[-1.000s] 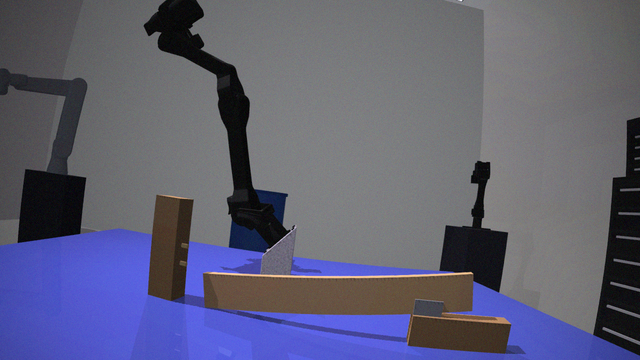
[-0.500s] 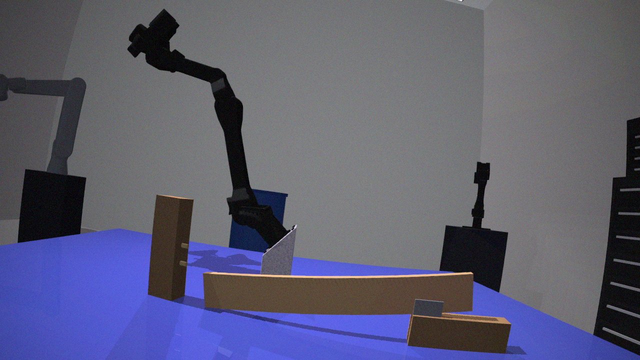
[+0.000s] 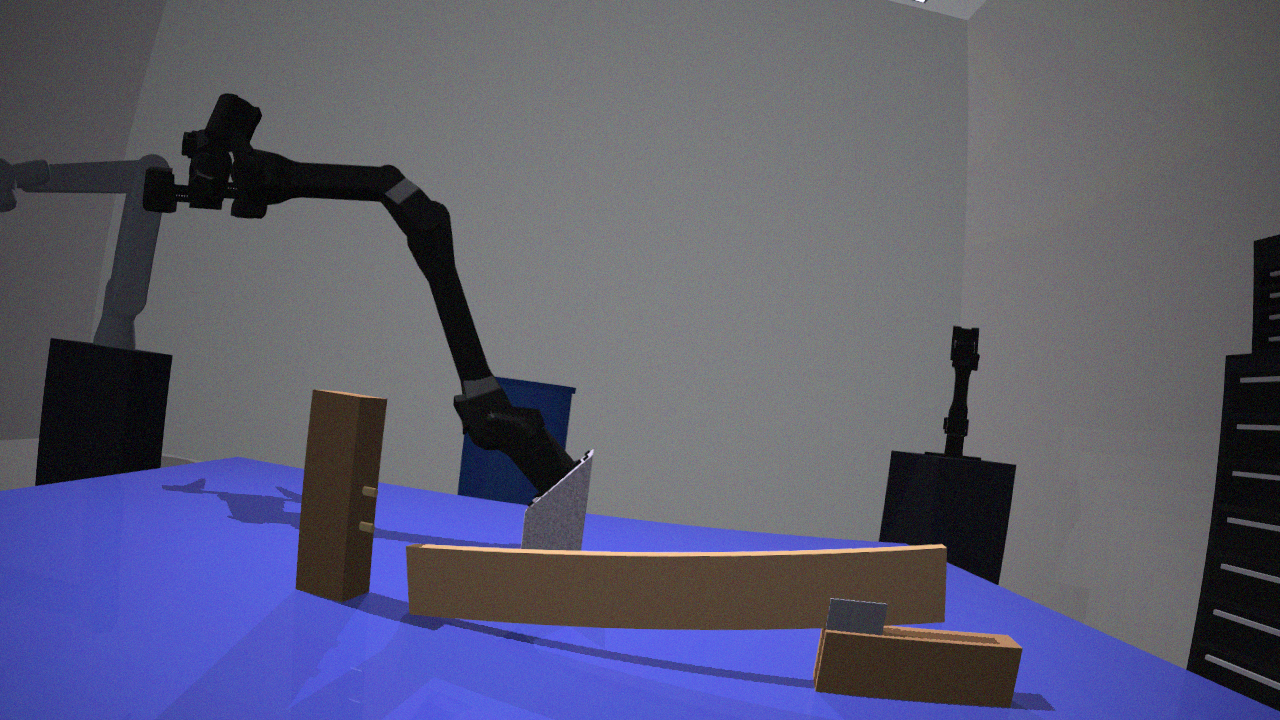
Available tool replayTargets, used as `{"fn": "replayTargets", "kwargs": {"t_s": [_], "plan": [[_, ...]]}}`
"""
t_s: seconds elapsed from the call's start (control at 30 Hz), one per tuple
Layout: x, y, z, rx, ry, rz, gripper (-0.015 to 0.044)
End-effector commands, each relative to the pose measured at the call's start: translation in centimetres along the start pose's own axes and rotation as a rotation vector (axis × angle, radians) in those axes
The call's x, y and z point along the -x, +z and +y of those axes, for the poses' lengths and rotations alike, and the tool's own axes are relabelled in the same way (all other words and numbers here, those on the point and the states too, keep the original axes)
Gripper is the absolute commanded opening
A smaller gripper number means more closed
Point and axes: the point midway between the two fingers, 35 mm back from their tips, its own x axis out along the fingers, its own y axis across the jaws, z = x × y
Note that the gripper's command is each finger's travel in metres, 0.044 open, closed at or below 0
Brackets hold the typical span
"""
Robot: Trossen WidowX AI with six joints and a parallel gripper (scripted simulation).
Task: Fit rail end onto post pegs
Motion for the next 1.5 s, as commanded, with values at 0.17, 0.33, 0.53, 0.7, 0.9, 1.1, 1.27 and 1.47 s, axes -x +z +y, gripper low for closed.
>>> {"fn": "replayTargets", "kwargs": {"t_s": [0.17,0.33,0.53,0.7,0.9,1.1,1.27,1.47], "plan": [[3.9,-9.9,8.3,0.304,0.306,0.183,0.044],[8.5,-15.5,12.1,0.476,0.506,0.262,0.044],[15.8,-21.7,15.2,0.702,0.757,0.322,0.044],[23.0,-26.2,16.1,0.889,0.973,0.344,0.044],[32.3,-30.7,15.1,1.103,1.232,0.338,0.044],[41.4,-34.0,11.7,1.318,1.496,0.282,0.044],[48.2,-36.3,7.2,1.509,1.708,0.2,0.044],[55.1,-38.4,-0.5,1.773,1.957,0.024,0.044]]}}
